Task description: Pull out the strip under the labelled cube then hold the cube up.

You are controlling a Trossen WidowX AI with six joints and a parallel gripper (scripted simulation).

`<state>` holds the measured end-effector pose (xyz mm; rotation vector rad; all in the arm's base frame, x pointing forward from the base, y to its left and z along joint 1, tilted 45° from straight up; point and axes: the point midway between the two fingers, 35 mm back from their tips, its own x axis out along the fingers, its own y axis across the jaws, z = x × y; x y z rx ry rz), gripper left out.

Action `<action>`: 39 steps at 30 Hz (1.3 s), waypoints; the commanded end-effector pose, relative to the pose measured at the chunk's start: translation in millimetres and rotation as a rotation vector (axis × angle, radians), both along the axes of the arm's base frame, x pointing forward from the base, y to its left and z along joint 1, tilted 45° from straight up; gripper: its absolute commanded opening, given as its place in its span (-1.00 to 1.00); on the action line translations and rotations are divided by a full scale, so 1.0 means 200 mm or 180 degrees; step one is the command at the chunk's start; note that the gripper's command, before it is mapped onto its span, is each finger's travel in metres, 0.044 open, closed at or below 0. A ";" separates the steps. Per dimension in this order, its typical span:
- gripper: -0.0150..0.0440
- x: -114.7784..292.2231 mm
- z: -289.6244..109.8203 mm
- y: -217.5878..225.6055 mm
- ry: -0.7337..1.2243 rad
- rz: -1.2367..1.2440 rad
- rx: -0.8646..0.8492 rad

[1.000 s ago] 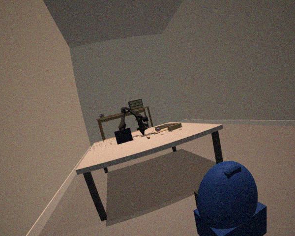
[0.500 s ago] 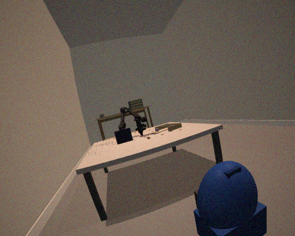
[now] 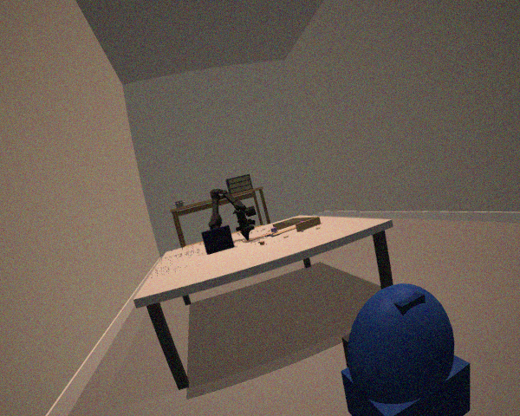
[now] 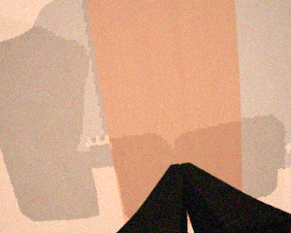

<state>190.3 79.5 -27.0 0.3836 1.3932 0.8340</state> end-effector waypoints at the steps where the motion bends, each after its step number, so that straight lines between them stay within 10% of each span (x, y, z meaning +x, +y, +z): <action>1: -0.49 -0.08 -0.02 0.00 0.0087 0.0041 -0.0029; 39: -0.49 -0.11 -0.03 -0.01 0.0088 0.0041 -0.0029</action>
